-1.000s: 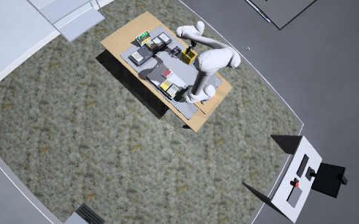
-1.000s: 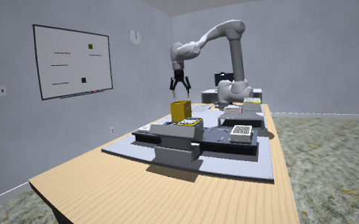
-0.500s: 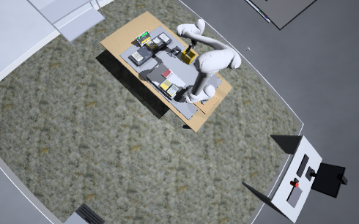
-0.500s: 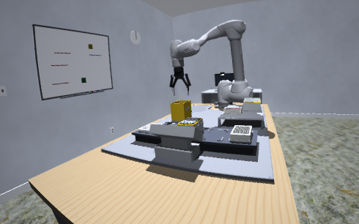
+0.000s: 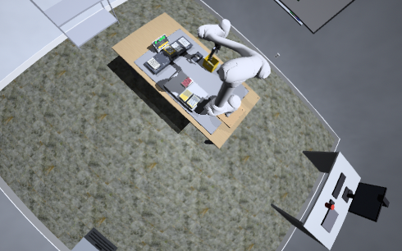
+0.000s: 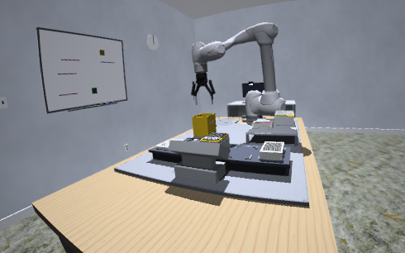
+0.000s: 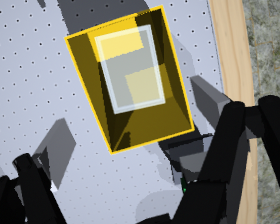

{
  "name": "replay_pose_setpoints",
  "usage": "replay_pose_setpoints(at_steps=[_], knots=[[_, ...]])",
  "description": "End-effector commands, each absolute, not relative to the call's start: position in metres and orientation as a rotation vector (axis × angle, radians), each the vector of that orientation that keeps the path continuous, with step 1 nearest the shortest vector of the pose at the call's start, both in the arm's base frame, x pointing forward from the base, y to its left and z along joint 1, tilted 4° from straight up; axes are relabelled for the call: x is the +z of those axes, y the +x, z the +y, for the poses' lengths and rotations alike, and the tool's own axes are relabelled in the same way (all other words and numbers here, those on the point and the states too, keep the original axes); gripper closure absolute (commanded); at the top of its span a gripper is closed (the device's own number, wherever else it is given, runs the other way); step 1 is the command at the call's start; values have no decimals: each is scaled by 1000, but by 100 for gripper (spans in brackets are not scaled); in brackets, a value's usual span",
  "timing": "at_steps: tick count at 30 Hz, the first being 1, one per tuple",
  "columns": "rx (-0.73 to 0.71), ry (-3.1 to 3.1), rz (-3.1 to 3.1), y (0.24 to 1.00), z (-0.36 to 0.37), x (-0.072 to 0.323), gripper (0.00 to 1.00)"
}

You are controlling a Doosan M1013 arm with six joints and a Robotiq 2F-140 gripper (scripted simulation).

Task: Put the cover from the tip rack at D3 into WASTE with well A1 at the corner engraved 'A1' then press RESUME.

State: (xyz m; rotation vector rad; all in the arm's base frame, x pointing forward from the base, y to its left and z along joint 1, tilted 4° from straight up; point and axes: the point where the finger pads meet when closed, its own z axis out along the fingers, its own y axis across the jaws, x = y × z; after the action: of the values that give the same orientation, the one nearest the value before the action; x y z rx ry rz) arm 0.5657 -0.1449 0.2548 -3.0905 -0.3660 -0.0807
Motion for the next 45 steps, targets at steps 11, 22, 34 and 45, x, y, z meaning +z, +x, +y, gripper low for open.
replay_pose_setpoints(at_steps=[11,22,34,45], knots=[[-96,-3093,-360,567,-145,280,23],[-96,-3093,-360,566,-146,295,23],[-96,-3093,-360,566,-146,295,23],[-96,-3093,-360,566,-146,295,23]])
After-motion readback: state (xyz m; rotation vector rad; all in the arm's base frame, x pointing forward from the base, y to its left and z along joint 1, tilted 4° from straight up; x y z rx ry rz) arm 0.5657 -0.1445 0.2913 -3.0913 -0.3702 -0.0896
